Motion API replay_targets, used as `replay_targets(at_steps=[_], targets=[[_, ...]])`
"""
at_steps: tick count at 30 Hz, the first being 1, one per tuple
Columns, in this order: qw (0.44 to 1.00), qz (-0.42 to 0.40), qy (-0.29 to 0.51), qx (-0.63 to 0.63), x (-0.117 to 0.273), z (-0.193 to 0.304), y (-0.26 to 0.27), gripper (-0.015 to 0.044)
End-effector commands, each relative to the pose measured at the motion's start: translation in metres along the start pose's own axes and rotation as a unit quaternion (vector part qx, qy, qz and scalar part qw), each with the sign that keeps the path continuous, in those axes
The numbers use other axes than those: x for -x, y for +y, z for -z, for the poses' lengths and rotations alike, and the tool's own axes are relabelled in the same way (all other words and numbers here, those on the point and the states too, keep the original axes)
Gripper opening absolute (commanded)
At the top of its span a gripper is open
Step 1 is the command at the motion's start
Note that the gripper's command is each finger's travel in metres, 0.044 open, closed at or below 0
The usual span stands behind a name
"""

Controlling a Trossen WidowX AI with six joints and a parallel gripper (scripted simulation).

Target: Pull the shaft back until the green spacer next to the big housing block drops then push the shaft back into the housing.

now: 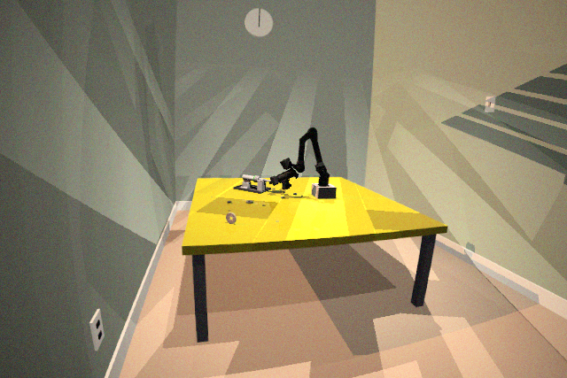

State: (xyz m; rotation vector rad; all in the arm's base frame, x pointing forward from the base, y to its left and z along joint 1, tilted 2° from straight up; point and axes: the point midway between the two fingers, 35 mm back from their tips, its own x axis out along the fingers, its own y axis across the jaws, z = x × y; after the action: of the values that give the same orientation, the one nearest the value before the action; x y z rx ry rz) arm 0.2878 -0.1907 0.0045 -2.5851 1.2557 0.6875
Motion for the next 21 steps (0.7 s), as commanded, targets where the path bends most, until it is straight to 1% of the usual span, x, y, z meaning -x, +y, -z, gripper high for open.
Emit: replay_targets(at_steps=[1, 21], targets=[[1.0, -0.001, 0.0, -0.002, 0.001, -0.0009, 0.0006, 0.0], [1.0, -0.001, 0.0, -0.002, 0.0026, -0.0018, 0.0006, 0.0]])
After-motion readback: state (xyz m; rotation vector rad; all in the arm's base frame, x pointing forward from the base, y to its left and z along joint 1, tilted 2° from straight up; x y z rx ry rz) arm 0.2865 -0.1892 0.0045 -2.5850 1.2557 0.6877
